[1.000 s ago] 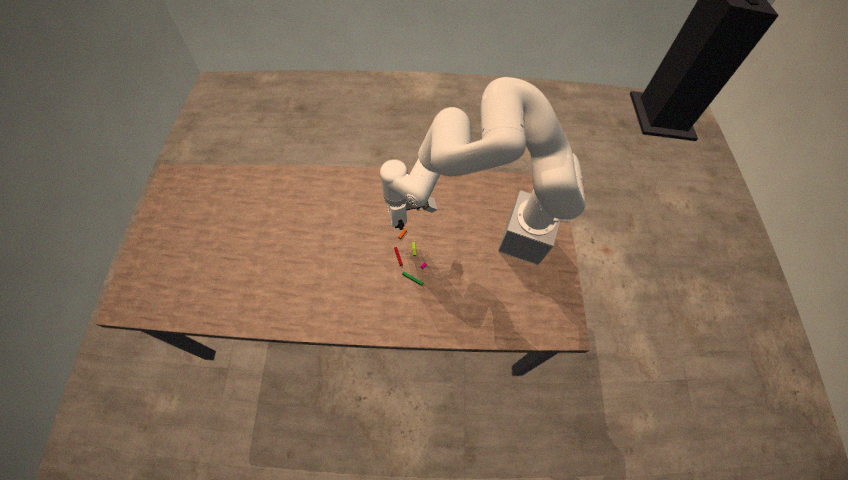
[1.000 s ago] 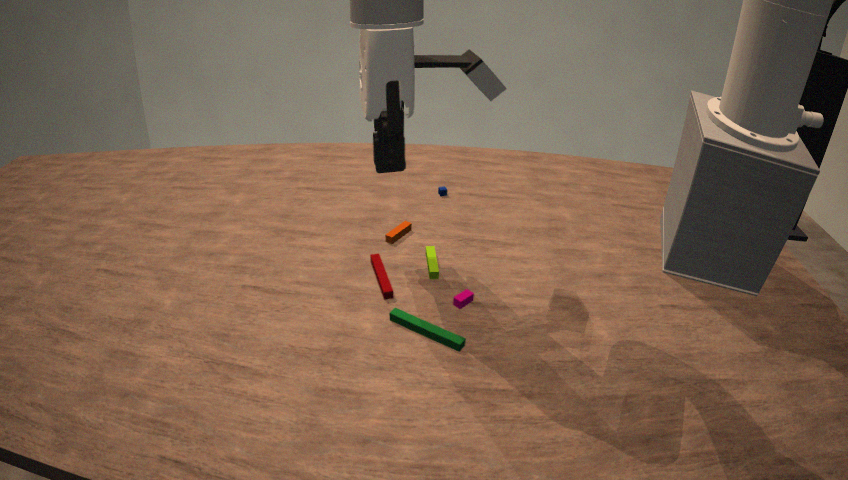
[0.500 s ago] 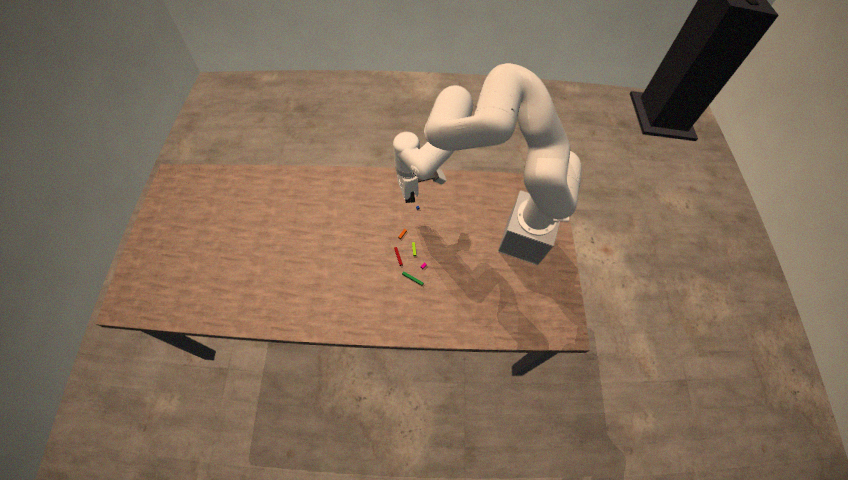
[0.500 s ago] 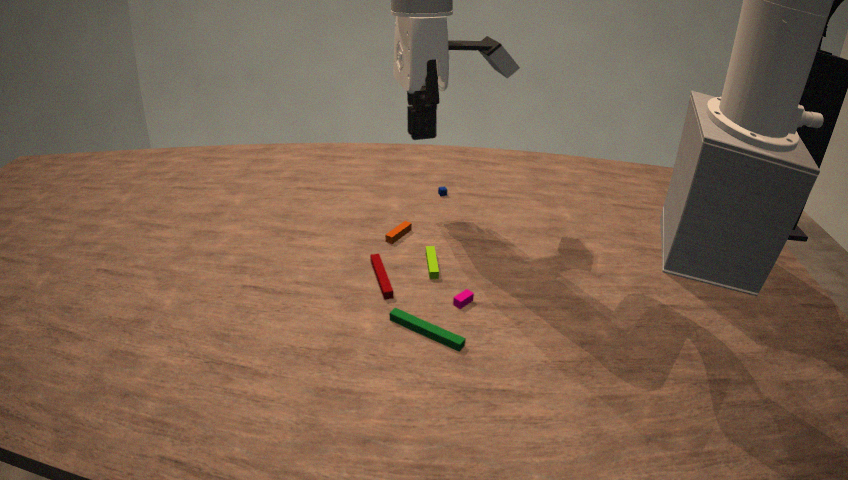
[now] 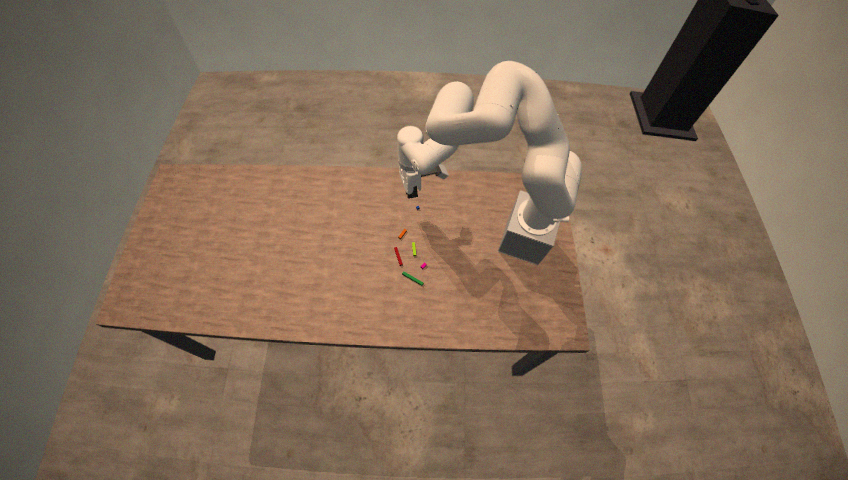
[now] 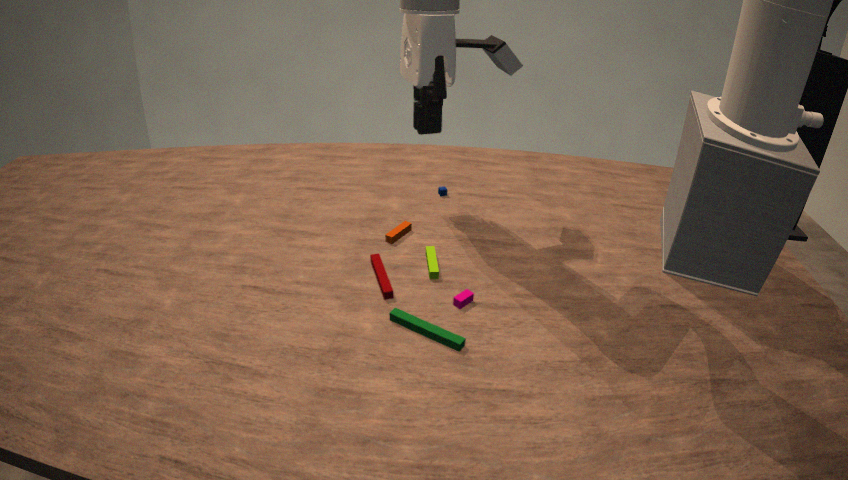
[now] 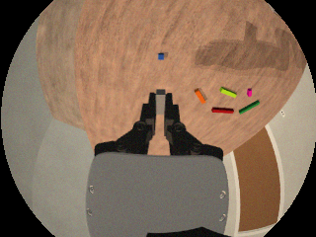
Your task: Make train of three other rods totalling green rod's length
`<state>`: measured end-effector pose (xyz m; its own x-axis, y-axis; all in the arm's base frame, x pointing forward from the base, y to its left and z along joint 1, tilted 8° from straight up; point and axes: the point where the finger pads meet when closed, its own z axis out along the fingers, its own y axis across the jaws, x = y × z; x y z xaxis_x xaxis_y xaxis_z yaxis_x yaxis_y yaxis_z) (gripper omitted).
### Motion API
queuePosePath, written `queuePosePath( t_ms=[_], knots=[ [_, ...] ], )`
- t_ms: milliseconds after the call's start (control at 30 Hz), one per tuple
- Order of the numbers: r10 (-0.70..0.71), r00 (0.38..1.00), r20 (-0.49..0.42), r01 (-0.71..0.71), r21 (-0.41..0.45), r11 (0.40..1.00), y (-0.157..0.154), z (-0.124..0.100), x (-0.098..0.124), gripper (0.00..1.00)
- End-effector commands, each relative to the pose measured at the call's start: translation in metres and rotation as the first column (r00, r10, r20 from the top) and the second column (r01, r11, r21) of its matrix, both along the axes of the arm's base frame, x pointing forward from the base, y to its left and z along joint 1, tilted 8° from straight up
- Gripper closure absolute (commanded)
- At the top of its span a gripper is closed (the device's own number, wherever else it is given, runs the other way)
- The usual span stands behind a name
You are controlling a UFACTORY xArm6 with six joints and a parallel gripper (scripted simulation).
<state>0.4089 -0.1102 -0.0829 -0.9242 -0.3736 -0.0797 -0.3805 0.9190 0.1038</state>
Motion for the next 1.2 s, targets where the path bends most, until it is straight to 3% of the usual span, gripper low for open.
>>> queuePosePath(
  t_ms=[0, 233, 900, 1167],
  knots=[
    [-0.001, 1.000, 0.004, 0.001, 0.000, 1.000, -0.001, 0.001, 0.001, 0.96],
    [-0.001, 1.000, 0.004, 0.001, 0.000, 1.000, 0.001, -0.010, 0.002, 0.96],
    [-0.001, 1.000, 0.004, 0.001, 0.000, 1.000, 0.009, -0.078, 0.005, 0.96],
    [-0.001, 1.000, 0.004, 0.001, 0.000, 1.000, 0.010, -0.086, 0.005, 0.96]
  ],
)
